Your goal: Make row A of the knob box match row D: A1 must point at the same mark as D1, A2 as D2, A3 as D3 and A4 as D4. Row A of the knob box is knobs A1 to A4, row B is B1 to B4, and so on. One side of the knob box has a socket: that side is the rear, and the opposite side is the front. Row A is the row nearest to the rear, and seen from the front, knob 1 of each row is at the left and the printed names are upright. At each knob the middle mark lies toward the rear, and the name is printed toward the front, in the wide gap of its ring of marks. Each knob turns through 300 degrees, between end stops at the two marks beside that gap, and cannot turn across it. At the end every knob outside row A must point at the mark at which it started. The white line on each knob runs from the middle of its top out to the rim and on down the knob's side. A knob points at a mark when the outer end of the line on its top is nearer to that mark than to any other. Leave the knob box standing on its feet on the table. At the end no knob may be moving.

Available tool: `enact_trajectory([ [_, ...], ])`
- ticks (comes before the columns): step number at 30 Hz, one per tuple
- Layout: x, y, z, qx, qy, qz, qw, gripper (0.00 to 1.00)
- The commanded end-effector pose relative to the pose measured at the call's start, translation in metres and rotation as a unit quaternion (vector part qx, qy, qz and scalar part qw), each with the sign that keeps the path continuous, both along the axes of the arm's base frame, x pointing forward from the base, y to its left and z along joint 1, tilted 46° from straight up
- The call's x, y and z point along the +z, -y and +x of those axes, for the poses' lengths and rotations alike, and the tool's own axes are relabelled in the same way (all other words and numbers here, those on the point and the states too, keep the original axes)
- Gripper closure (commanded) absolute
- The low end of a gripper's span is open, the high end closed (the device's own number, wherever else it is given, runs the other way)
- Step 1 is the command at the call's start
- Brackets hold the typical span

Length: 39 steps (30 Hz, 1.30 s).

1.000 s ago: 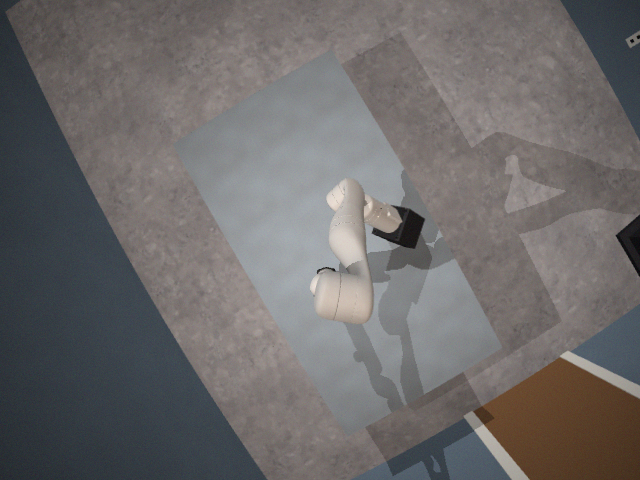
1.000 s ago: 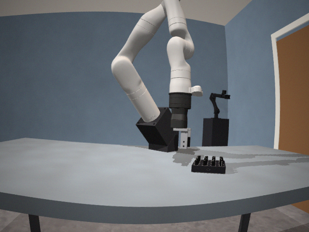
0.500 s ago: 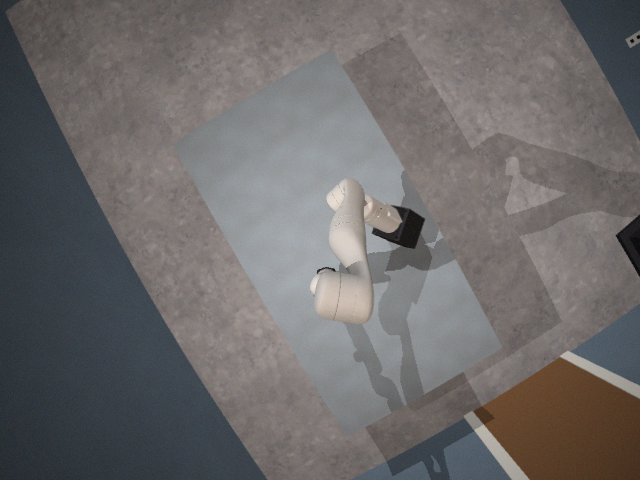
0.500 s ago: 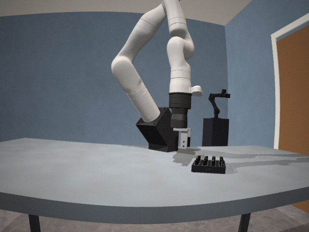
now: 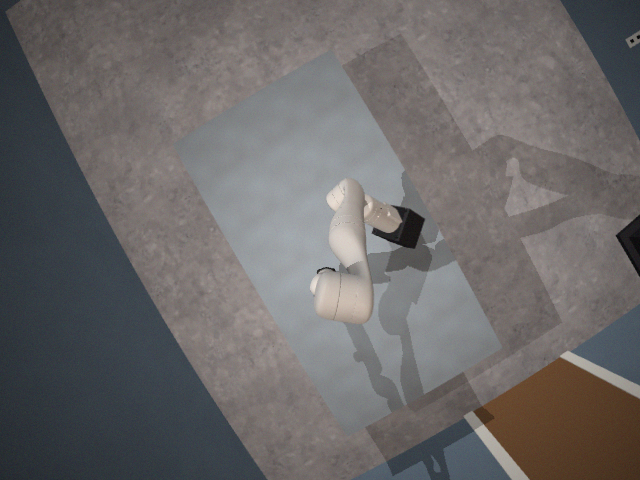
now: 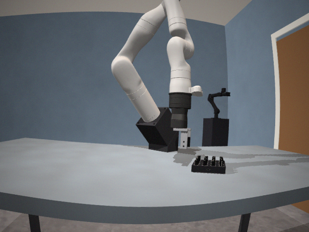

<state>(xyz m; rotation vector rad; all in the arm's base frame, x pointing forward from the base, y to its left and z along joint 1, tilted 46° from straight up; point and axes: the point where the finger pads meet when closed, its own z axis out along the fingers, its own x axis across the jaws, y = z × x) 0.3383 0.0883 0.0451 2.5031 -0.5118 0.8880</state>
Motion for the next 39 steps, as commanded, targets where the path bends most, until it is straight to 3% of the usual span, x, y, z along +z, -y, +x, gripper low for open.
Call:
enact_trajectory([
  [1, 0.0, 0.0, 0.0, 0.0, 0.0, 0.0, 1.0, 0.0],
  [22, 0.0, -0.004, 0.003, -0.009, 0.008, 0.009, 1.0, 0.0],
  [39, 0.001, -0.027, 0.026, -0.084, 0.065, 0.075, 0.991, 0.0],
])
